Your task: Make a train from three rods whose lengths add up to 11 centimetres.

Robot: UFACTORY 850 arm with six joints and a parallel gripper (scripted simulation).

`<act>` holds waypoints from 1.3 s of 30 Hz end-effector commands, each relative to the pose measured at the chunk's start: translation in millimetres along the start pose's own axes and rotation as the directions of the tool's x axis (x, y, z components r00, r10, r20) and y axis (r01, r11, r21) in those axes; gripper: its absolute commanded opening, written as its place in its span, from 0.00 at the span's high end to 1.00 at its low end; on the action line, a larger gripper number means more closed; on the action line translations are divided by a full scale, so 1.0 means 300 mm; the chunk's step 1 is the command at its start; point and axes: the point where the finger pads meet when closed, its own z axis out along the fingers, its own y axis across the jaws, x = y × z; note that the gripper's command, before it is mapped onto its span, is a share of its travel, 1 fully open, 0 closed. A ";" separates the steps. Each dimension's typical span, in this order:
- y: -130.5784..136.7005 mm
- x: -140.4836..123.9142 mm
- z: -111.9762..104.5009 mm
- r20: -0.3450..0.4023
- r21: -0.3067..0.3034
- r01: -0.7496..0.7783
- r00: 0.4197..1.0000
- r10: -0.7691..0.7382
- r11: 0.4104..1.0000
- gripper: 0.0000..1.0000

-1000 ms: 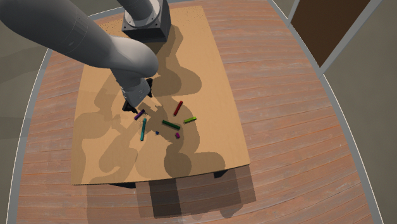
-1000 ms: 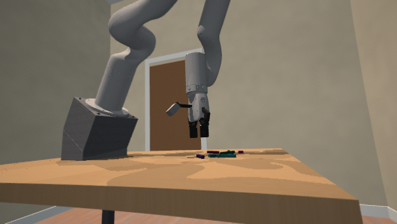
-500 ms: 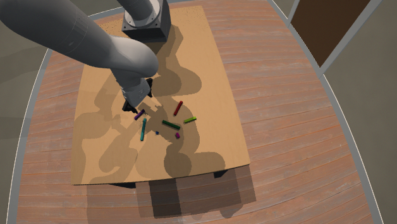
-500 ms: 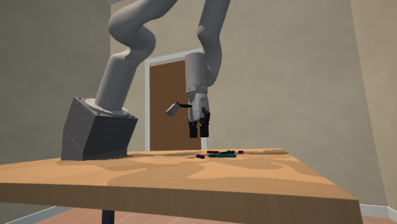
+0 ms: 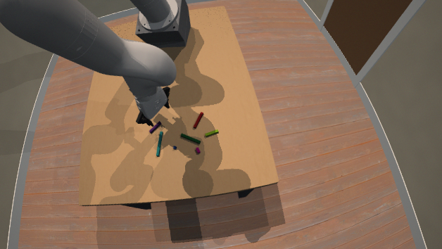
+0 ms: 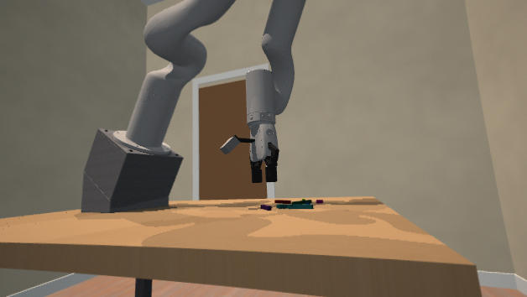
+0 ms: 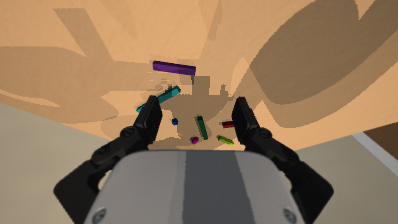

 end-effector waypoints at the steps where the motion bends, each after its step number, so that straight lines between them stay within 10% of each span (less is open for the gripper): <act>1: -0.001 -0.001 -0.001 0.001 0.001 0.000 1.000 0.000 1.000 0.00; 22: 0.003 -0.006 0.000 0.001 0.001 -0.013 1.000 0.013 1.000 0.00; 39: 0.186 -0.206 0.005 0.002 0.000 -0.523 0.852 0.523 0.852 0.00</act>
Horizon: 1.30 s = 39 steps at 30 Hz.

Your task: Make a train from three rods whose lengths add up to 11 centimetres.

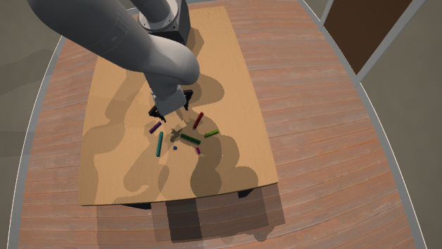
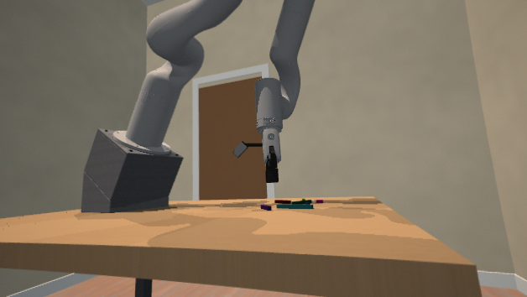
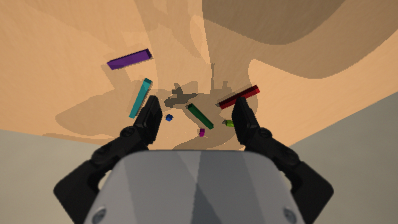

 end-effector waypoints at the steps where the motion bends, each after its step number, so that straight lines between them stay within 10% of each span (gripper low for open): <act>1: 0.076 -0.030 -0.001 0.006 0.000 -0.167 0.986 0.167 0.986 0.00; 8: 0.176 -0.056 -0.007 0.005 0.000 -0.358 0.934 0.358 0.934 0.00; 39: 0.179 -0.057 -0.007 0.005 0.000 -0.363 0.932 0.363 0.932 0.00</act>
